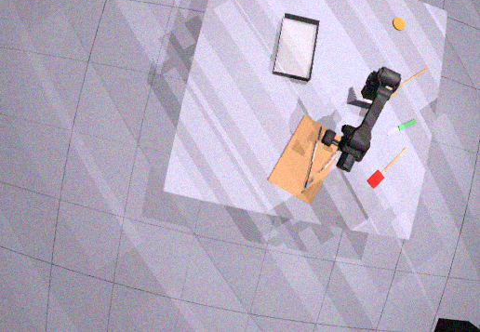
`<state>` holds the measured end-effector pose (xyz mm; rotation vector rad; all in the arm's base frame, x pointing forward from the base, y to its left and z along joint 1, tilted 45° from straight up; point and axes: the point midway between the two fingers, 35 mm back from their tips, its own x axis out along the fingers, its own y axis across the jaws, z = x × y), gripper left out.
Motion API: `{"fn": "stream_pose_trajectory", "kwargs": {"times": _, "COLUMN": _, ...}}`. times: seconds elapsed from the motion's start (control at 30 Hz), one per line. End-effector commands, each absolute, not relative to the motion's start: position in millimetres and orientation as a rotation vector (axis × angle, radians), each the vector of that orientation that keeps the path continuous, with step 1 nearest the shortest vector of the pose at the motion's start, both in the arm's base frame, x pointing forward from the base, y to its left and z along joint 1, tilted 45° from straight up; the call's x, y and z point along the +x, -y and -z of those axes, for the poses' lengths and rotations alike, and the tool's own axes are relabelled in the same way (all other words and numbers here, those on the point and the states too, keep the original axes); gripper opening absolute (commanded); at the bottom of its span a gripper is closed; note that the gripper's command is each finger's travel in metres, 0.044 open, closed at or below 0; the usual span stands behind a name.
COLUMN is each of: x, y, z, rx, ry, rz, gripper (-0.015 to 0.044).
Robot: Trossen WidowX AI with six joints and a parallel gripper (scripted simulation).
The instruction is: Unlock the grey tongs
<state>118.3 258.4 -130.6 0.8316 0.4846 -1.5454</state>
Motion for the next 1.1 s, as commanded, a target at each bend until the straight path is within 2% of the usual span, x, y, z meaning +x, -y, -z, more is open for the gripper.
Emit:
{"fn": "stream_pose_trajectory", "kwargs": {"times": 0.0, "x": 95.0, "y": -238.4, "z": 80.7, "rx": 0.806, "ry": -0.504, "rz": 1.550, "gripper": 0.0440}}
{"fn": "stream_pose_trajectory", "kwargs": {"times": 0.33, "x": 92.1, "y": -236.3, "z": 72.3, "rx": 0.803, "ry": -0.507, "rz": 1.550, "gripper": 0.0440}}
{"fn": "stream_pose_trajectory", "kwargs": {"times": 0.6, "x": 99.1, "y": -266.9, "z": 38.1, "rx": 0.802, "ry": -0.510, "rz": 1.550, "gripper": 0.0440}}
{"fn": "stream_pose_trajectory", "kwargs": {"times": 1.07, "x": 99.1, "y": -266.9, "z": 38.1, "rx": 0.802, "ry": -0.510, "rz": 1.550, "gripper": 0.0440}}
